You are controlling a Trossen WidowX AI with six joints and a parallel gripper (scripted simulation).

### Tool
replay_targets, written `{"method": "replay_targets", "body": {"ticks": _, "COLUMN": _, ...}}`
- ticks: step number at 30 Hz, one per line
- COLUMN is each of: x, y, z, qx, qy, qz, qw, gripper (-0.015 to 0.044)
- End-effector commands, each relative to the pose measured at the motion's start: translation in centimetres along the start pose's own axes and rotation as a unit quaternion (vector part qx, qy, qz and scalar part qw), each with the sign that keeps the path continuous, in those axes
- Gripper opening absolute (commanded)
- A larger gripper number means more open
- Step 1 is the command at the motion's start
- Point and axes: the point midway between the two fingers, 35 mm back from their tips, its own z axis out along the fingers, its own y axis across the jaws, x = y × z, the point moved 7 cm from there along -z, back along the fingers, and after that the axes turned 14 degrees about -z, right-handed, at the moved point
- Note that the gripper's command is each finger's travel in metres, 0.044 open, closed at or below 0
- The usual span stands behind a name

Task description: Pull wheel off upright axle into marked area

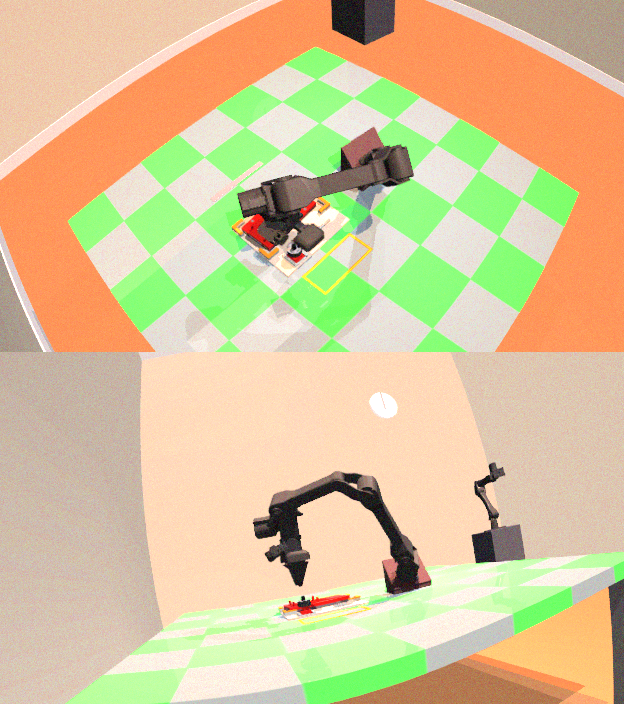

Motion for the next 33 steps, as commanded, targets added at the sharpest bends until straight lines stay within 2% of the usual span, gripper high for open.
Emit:
{"method": "replay_targets", "body": {"ticks": 1, "x": 0.1, "y": 0.2, "z": 2.4, "qx": -0.006, "qy": 0.002, "qz": 0.002, "qw": 1.000, "gripper": 0.0300}}
{"method": "replay_targets", "body": {"ticks": 7, "x": 0.4, "y": 0.2, "z": 5.3, "qx": -0.007, "qy": 0.002, "qz": 0.002, "qw": 1.000, "gripper": 0.0300}}
{"method": "replay_targets", "body": {"ticks": 12, "x": 0.5, "y": 0.3, "z": 5.6, "qx": -0.007, "qy": 0.002, "qz": 0.002, "qw": 1.000, "gripper": 0.0300}}
{"method": "replay_targets", "body": {"ticks": 14, "x": 0.4, "y": 0.1, "z": 5.3, "qx": -0.005, "qy": 0.006, "qz": 0.001, "qw": 1.000, "gripper": 0.0247}}
{"method": "replay_targets", "body": {"ticks": 27, "x": 0.4, "y": 0.1, "z": 5.3, "qx": -0.005, "qy": 0.006, "qz": 0.001, "qw": 1.000, "gripper": 0.0161}}
{"method": "replay_targets", "body": {"ticks": 33, "x": 0.4, "y": 0.0, "z": 5.2, "qx": -0.005, "qy": 0.006, "qz": 0.001, "qw": 1.000, "gripper": 0.0003}}
